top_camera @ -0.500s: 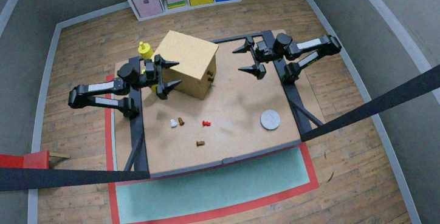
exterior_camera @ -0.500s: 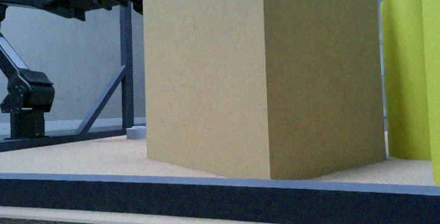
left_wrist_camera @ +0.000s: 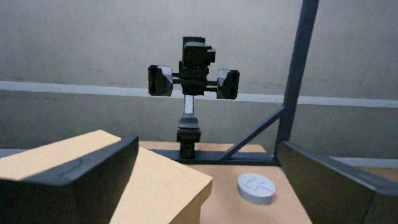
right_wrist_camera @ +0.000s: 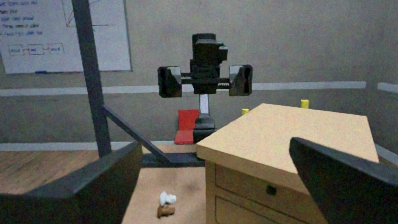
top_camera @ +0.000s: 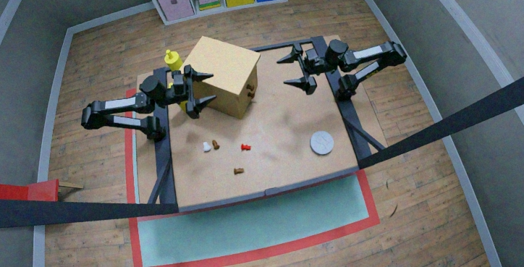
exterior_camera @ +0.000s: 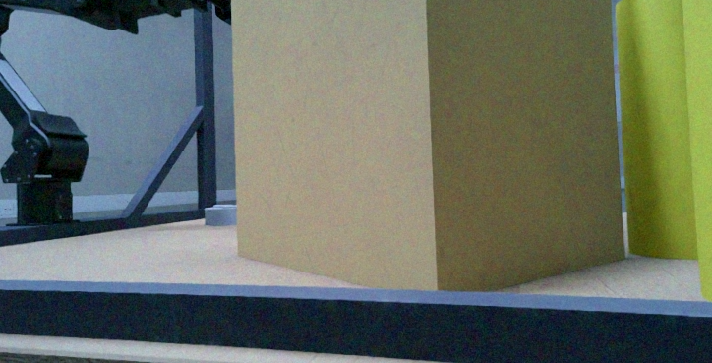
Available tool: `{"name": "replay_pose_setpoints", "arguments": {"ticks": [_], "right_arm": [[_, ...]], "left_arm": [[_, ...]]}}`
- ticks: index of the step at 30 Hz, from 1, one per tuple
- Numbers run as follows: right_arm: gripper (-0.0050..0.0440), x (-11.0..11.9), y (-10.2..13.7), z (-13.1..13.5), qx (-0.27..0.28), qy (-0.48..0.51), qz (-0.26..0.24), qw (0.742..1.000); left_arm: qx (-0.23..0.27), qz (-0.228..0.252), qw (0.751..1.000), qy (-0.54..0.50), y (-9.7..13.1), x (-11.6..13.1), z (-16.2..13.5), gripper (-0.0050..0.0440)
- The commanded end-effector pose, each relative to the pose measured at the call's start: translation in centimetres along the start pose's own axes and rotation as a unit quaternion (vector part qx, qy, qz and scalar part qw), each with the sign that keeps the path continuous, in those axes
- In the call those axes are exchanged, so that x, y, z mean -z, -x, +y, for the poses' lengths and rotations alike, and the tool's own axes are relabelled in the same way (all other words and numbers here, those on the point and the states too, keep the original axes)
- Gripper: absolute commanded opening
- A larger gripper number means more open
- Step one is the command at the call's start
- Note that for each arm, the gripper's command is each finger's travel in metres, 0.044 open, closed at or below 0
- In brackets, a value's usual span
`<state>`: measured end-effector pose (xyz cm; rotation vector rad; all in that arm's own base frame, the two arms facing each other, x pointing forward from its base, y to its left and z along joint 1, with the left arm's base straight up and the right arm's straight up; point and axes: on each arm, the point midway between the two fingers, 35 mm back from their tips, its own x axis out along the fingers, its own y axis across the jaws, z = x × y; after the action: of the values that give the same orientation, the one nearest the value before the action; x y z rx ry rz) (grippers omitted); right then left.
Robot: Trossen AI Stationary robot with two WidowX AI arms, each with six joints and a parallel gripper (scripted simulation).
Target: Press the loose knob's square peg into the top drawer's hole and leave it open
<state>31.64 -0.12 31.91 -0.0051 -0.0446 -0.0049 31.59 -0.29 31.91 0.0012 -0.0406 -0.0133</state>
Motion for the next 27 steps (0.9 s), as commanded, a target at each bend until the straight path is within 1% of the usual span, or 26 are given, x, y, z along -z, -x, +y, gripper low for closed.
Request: {"name": "replay_pose_setpoints", "arguments": {"ticks": [1, 4, 6, 8, 17, 19, 27], "right_arm": [[0.04, -1.0, 0.2, 0.0, 0.001, -0.001, -0.013, 1.0], [0.04, -1.0, 0.2, 0.0, 0.001, -0.001, -0.013, 1.0], [0.04, -1.5, 0.0, -0.2, 0.002, -0.003, -0.01, 1.0], [0.04, -1.4, -0.1, -0.5, 0.006, -0.005, 0.006, 1.0], [0.04, -1.6, -0.7, -2.6, 0.032, -0.011, 0.109, 0.993], [0.04, -1.6, -0.7, -2.6, 0.032, -0.011, 0.109, 0.993], [0.04, -1.7, -1.3, -4.4, 0.053, -0.015, 0.197, 0.979]], "left_arm": [[0.0, -0.012, 1.0, -0.001, 0.2, -0.9, 0.0, 0.04], [0.0, -0.012, 1.0, -0.001, 0.2, -0.9, 0.0, 0.04], [0.0, -0.013, 1.0, 0.0, 0.4, -1.3, -0.2, 0.04], [0.0, 0.003, 1.0, 0.0, 0.7, -1.1, -0.5, 0.04], [0.001, 0.136, 0.991, 0.005, 2.6, 2.7, -2.8, 0.04], [0.001, 0.136, 0.991, 0.005, 2.6, 2.7, -2.8, 0.04], [0.001, 0.265, 0.964, 0.005, 4.2, 6.6, -5.1, 0.04]]}}
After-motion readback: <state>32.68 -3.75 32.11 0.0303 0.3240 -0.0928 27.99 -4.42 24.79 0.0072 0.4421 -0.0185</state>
